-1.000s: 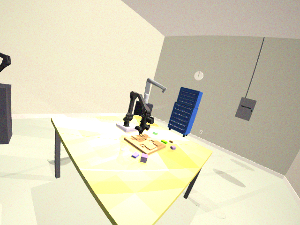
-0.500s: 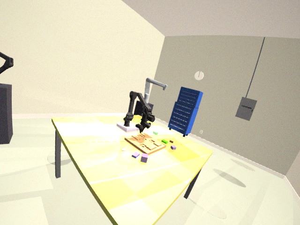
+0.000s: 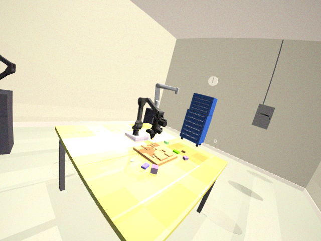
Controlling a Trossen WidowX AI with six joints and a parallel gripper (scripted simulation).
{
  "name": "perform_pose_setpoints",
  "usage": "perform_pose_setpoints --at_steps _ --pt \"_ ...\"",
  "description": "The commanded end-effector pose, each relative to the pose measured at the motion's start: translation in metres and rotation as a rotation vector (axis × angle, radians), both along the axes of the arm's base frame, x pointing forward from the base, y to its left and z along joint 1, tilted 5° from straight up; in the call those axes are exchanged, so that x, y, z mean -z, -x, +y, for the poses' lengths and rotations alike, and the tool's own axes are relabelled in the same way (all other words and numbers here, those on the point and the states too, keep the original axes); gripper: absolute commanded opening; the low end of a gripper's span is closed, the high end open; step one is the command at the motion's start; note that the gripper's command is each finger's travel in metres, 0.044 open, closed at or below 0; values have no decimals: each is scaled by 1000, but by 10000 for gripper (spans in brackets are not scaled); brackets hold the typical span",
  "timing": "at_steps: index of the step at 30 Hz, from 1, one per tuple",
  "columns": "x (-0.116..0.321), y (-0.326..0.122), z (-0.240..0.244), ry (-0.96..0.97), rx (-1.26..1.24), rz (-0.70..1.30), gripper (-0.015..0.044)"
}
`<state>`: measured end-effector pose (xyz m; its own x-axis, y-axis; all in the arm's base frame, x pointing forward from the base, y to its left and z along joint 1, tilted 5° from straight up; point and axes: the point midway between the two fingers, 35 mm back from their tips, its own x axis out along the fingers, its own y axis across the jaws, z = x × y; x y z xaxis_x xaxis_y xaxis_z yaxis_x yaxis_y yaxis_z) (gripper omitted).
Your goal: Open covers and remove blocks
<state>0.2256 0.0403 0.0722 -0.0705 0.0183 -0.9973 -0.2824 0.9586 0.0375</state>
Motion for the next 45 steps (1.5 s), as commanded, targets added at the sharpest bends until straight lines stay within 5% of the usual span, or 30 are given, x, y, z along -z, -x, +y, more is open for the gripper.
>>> perform_pose_setpoints --at_steps 1,45 --pt "-12 -1 0 1 -1 -6 80" --pt "-20 -34 142 -11 -1 -11 80"
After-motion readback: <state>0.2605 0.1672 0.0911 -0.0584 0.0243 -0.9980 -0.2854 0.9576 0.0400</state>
